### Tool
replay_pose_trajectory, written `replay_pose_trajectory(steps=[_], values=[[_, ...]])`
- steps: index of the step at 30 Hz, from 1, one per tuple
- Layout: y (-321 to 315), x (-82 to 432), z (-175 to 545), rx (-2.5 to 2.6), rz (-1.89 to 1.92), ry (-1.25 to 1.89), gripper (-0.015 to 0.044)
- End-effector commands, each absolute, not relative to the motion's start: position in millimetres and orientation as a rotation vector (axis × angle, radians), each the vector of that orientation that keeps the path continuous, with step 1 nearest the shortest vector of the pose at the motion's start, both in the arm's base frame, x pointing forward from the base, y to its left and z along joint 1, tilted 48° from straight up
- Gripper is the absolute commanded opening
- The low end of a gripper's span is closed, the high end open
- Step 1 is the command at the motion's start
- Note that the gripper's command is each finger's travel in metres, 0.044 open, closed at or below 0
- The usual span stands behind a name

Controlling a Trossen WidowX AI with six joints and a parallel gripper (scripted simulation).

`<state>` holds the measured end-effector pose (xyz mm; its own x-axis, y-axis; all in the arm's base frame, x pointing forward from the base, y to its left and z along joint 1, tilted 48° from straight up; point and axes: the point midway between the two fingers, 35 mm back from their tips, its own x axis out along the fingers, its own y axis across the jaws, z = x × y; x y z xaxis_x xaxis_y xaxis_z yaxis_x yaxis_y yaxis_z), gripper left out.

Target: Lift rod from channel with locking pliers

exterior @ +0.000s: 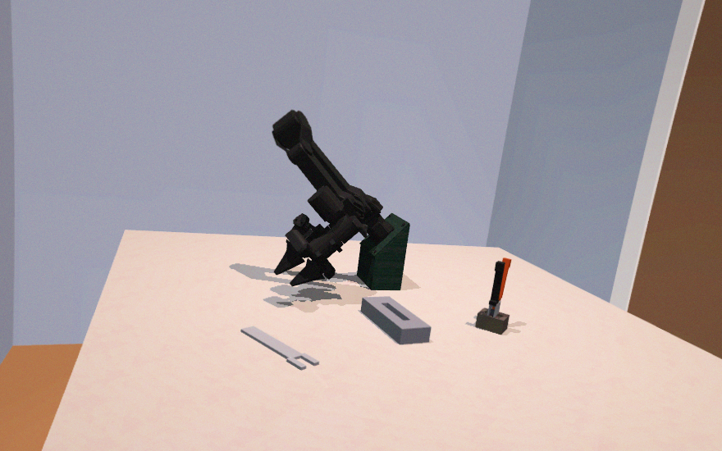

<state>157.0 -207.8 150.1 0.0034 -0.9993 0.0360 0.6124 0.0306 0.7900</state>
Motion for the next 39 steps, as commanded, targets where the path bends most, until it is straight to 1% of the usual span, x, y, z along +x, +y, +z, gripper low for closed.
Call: replay_pose_trajectory(steps=[1, 2, 5, 8, 11, 17, 21, 23, 32, 34, 36, 39], values=[[-208, 161, 152, 0.68, -1.417, -0.718, 0.0426], [-206, 174, 156, 0.667, -1.37, -0.672, 0.044], [-185, 245, 189, 0.559, -1.085, -0.432, 0.044], [-160, 282, 214, 0.467, -0.883, -0.304, 0.044], [-130, 308, 238, 0.372, -0.693, -0.21, 0.044], [-62, 329, 285, 0.175, -0.322, -0.091, 0.044], [-15, 321, 314, 0.041, -0.076, -0.055, 0.044], [-1, 316, 323, 0.002, -0.003, -0.05, 0.044], [1, 317, 320, 0.0, 0.0, -0.036, 0.044], [6, 330, 295, -0.003, -0.003, 0.08, 0.044], [16, 343, 255, -0.024, -0.007, 0.257, 0.044], [32, 350, 195, -0.092, -0.013, 0.518, 0.044]])
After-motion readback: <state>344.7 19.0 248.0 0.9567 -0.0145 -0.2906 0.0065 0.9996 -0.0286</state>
